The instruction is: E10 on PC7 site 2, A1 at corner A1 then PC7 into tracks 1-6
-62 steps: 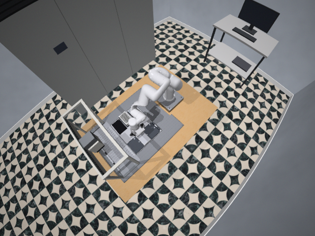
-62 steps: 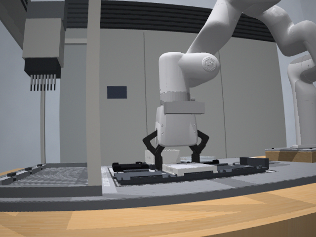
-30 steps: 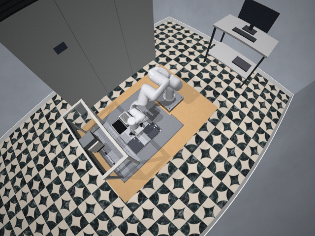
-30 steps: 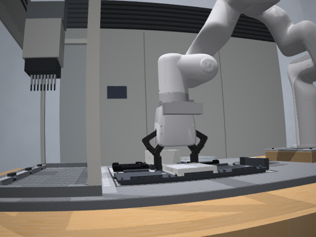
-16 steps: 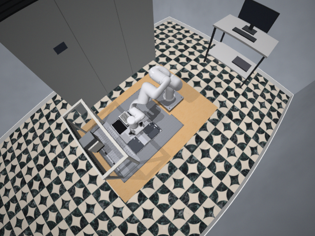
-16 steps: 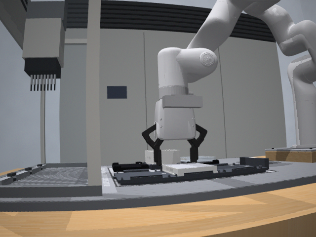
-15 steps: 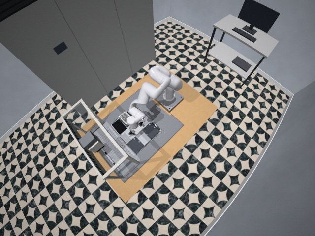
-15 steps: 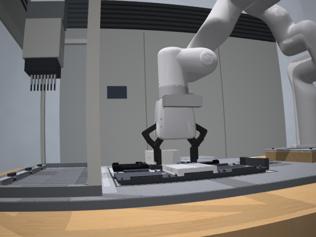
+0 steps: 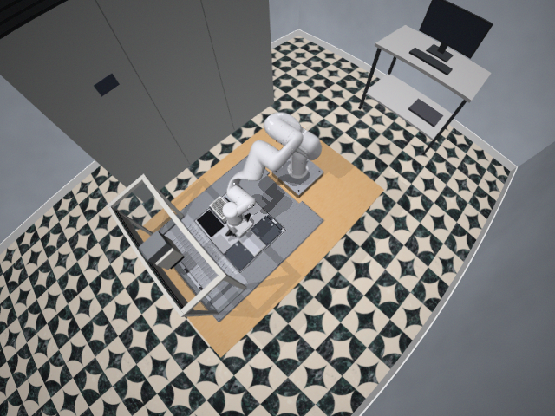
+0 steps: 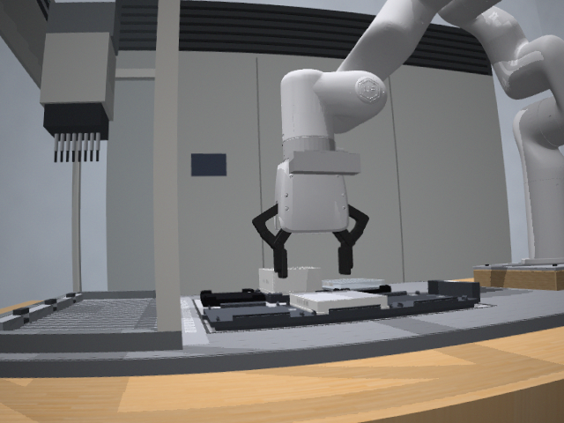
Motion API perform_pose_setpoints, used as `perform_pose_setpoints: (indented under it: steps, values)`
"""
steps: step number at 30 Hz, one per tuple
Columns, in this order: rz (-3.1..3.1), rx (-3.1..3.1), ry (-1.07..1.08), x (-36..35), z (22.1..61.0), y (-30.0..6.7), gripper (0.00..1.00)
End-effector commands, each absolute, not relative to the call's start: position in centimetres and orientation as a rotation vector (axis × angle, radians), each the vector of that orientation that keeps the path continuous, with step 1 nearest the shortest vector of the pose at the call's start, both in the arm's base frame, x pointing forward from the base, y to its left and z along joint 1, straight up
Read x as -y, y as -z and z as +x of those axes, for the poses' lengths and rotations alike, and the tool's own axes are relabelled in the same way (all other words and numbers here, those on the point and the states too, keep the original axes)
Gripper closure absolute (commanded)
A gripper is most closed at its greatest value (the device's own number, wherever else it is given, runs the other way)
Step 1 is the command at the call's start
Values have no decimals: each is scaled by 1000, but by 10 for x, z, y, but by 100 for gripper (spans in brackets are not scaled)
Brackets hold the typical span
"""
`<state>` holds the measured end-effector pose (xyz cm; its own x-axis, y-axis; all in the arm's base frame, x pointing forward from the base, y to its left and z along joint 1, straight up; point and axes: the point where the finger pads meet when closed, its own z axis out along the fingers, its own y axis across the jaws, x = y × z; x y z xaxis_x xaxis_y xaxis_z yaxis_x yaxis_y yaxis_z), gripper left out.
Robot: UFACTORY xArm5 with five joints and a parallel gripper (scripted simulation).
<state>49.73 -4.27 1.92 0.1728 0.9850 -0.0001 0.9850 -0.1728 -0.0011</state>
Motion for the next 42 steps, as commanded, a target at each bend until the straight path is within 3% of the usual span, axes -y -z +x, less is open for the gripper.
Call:
perform_pose_setpoints:
  steps: [1,42]
  values:
    - [-2407,2022,3,43,499,-26,0]
    - [-2407,2022,3,43,499,-88,0]
